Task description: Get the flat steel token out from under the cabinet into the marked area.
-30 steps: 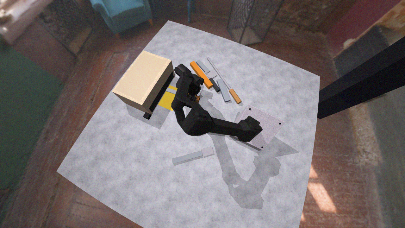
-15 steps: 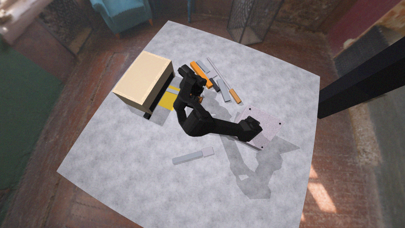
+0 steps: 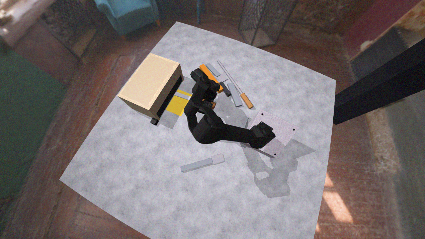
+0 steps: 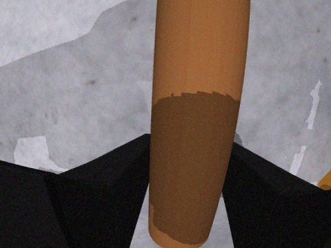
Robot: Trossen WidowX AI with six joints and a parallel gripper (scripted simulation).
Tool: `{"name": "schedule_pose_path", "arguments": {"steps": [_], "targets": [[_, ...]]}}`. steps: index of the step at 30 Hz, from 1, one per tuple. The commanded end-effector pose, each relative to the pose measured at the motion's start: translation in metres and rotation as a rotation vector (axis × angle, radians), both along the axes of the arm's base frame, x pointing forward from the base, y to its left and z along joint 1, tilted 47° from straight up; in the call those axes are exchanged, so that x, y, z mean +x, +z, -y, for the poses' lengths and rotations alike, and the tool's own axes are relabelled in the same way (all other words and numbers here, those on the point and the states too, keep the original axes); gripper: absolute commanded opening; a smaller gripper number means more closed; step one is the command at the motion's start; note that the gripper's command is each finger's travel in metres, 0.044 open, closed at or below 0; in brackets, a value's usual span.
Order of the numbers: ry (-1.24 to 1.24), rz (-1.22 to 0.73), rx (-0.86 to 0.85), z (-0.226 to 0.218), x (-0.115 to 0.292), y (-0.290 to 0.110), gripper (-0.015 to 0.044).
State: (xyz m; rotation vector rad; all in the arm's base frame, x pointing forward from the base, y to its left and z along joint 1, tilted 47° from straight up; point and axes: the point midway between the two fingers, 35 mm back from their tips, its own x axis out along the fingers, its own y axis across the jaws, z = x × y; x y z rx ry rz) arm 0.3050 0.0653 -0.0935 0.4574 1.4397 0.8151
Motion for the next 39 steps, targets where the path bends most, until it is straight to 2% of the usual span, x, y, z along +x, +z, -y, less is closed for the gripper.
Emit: {"name": "schedule_pose_path", "arguments": {"steps": [1,39], "targets": [[0.005,-0.006,-0.002,0.001,-0.009,-0.001,0.0000],[0.005,-0.008,-0.003,0.013,-0.057,-0.009,0.0000]]}}
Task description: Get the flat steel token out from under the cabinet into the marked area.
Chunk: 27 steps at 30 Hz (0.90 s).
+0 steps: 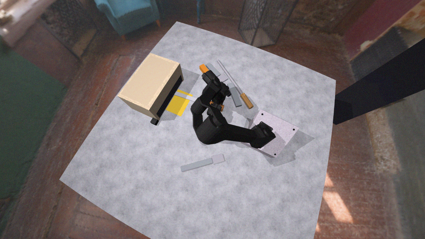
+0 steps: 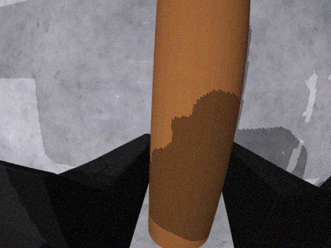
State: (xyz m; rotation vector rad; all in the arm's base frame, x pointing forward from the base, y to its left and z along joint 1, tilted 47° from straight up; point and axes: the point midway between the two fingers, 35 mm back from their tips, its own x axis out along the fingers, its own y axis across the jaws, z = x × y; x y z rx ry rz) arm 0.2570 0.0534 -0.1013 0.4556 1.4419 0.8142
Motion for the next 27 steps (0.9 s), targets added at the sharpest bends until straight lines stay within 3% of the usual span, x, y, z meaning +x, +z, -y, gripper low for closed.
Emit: {"name": "schedule_pose_path", "arguments": {"steps": [1,17,27], "targets": [[0.004,-0.007,-0.001,0.001,-0.010,-0.001,0.0000],[0.004,-0.008,-0.001,0.007,-0.031,-0.006,0.0000],[0.018,0.017,0.000,0.010,-0.023,-0.007,0.0000]]}}
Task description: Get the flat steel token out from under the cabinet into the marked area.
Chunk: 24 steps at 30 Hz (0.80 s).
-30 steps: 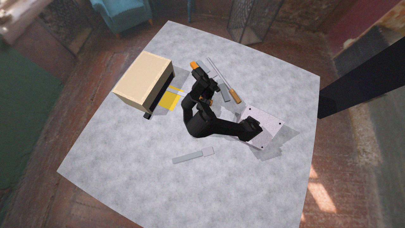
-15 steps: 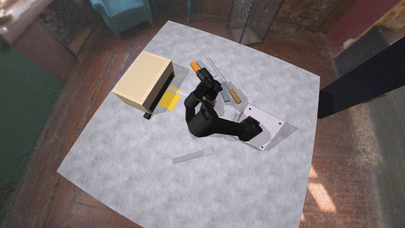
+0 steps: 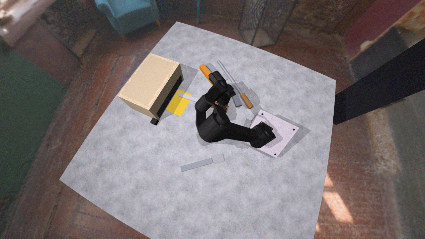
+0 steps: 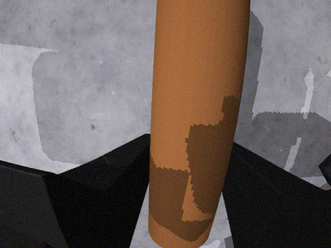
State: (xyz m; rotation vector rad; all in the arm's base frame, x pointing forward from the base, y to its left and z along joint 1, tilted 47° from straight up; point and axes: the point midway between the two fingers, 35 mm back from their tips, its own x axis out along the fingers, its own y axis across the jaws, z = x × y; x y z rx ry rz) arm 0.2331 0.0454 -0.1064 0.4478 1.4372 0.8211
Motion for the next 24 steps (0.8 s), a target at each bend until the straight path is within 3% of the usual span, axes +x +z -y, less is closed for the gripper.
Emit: {"name": "schedule_pose_path", "arguments": {"steps": [1,24], "targets": [[0.015,0.013,0.000,0.003,0.001,-0.003,0.0000],[0.090,0.088,0.005,0.018,0.005,-0.016,0.0000]]}}
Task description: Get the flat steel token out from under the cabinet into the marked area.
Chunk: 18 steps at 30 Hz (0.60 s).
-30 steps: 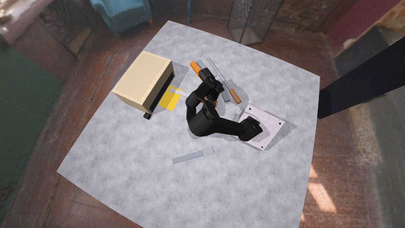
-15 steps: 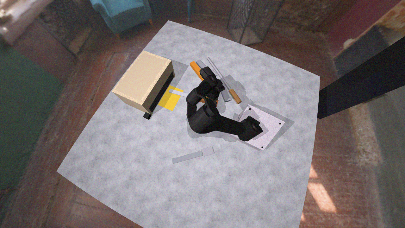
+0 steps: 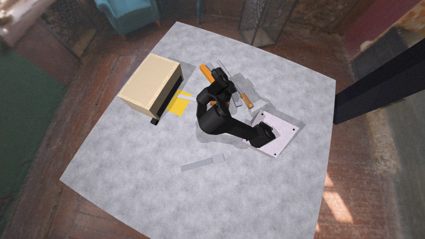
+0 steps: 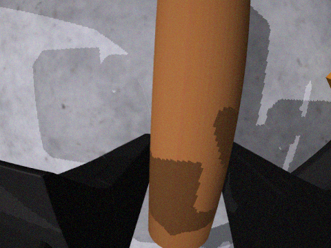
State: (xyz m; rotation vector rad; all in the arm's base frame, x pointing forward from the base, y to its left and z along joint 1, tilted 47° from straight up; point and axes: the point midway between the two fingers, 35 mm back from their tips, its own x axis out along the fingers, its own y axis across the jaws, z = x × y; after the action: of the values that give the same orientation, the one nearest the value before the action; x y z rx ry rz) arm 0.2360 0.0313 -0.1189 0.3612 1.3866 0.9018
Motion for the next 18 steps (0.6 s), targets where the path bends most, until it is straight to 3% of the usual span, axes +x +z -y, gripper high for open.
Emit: {"name": "schedule_pose_path", "arguments": {"steps": [1,18], "targets": [[0.010,0.011,-0.004,0.005,0.003,-0.004,0.0000],[0.032,0.033,-0.003,0.018,0.006,-0.017,0.0000]]}}
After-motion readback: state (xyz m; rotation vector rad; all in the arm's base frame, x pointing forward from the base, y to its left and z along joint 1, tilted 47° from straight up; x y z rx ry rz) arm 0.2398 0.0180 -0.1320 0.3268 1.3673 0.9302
